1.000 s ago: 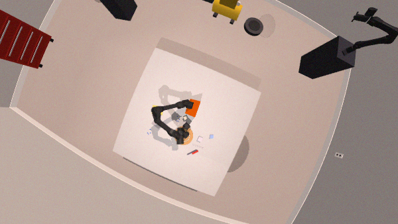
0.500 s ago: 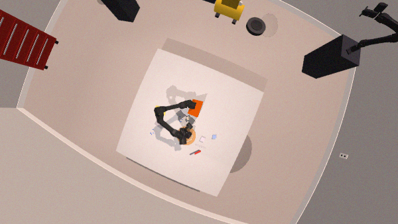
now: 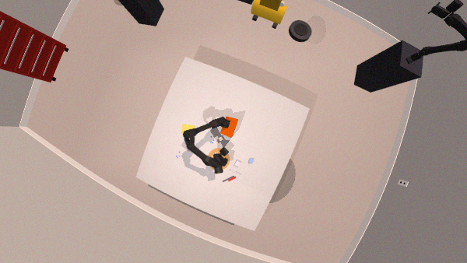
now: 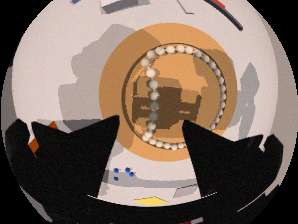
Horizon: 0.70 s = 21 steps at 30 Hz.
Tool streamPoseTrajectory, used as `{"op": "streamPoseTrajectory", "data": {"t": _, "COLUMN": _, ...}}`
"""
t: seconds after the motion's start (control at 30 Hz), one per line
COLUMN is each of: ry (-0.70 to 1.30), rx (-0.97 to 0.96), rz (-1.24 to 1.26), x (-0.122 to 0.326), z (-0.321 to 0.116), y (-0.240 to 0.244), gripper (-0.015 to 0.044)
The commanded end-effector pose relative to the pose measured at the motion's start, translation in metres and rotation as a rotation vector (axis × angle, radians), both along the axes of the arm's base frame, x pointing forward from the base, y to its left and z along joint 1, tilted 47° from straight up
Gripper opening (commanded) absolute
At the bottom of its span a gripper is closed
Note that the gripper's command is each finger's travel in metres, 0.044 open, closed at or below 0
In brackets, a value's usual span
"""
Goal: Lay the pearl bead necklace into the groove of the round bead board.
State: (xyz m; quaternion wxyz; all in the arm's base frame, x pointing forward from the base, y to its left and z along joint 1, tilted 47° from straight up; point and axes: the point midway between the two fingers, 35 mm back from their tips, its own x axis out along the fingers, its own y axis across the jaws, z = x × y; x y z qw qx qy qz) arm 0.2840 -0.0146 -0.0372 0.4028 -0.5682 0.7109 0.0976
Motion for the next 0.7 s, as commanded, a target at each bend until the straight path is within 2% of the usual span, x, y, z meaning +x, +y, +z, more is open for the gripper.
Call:
{"op": "streamPoseTrajectory", "data": {"t": 0.0, "ry": 0.020, "rx": 0.005, "rz": 0.017, "x": 0.011, "z": -0.013, "y": 0.026, "gripper": 0.0177}}
{"op": "streamPoseTrajectory", "data": {"t": 0.07, "ry": 0.029, "rx": 0.007, "rz": 0.025, "x": 0.015, "z": -0.020, "y": 0.038, "gripper": 0.0125}}
{"op": "streamPoseTrajectory", "data": {"t": 0.1, "ry": 0.032, "rx": 0.006, "rz": 0.029, "x": 0.016, "z": -0.023, "y": 0.044, "gripper": 0.0120}}
{"op": "streamPoseTrajectory", "data": {"t": 0.67, "ry": 0.030, "rx": 0.007, "rz": 0.036, "x": 0.018, "z": -0.035, "y": 0.041, "gripper": 0.0120}}
